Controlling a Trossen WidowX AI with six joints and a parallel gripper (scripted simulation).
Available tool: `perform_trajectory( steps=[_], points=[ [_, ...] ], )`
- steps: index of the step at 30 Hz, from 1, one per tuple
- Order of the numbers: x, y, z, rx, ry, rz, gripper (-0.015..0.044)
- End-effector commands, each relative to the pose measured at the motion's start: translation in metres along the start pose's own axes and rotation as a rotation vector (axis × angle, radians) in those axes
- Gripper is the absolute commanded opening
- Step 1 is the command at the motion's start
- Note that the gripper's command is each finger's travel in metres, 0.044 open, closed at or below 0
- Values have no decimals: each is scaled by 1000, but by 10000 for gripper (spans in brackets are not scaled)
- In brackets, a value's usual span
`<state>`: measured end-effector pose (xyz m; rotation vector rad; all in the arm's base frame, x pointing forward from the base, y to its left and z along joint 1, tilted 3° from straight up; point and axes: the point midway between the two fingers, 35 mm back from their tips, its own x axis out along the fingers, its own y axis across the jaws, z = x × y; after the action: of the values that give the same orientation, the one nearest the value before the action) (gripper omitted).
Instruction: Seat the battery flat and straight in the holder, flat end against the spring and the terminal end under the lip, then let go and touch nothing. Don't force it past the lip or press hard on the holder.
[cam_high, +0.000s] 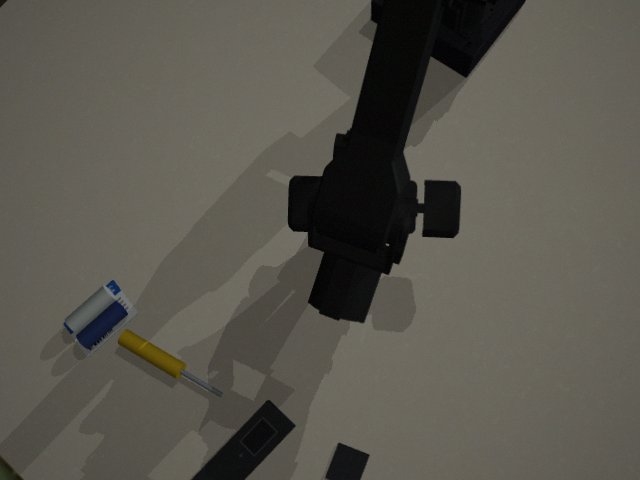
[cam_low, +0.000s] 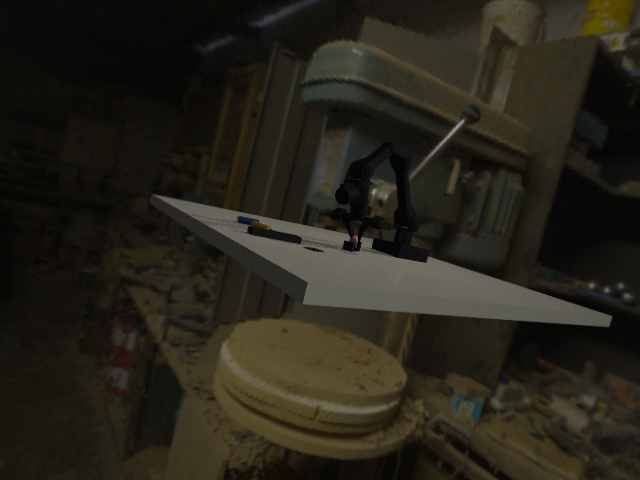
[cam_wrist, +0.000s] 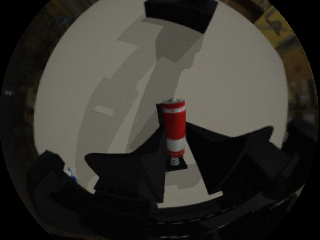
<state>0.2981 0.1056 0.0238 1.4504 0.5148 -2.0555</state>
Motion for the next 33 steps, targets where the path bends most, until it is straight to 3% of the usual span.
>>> perform_trajectory(
  steps=[1, 33],
  points=[
    [0, 1, -2, 6, -23, 5, 79],
    [7, 2, -14, 14, -169, -14, 79]
  ],
)
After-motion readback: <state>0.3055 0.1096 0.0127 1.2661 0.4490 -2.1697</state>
